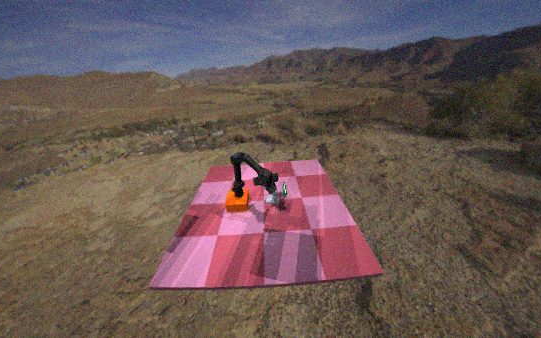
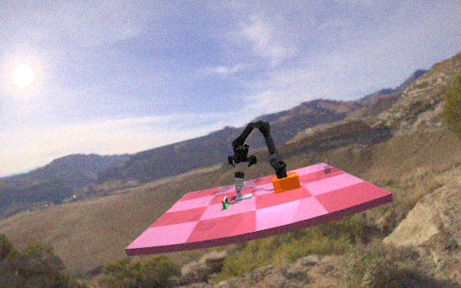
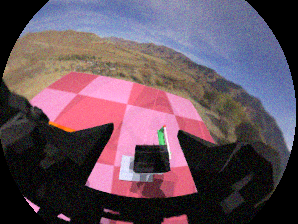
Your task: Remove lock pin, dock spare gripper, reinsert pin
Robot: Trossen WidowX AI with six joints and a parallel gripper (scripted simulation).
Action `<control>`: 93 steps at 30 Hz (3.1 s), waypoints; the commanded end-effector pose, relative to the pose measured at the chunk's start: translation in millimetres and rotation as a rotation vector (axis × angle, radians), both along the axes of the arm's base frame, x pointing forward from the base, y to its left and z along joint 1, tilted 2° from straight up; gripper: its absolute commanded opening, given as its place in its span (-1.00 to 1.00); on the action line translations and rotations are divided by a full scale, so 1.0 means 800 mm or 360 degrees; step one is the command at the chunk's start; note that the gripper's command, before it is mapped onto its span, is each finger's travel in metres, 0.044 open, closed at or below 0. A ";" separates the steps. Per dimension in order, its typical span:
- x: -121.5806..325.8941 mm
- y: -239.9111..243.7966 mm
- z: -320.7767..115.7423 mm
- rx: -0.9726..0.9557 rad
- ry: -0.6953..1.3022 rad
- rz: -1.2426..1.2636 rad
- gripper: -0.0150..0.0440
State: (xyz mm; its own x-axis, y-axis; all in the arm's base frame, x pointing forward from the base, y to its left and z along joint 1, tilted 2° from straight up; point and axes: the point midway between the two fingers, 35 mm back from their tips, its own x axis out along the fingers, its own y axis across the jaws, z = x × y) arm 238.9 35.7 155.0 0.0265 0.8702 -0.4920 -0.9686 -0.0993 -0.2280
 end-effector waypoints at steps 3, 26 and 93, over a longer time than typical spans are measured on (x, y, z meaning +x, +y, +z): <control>-0.001 0.003 0.015 -0.0021 -0.0021 -0.0030 1.00; -0.009 0.026 0.033 -0.0072 -0.0028 -0.0084 0.64; 0.166 0.171 -0.173 -0.2094 -0.0022 -0.0204 0.12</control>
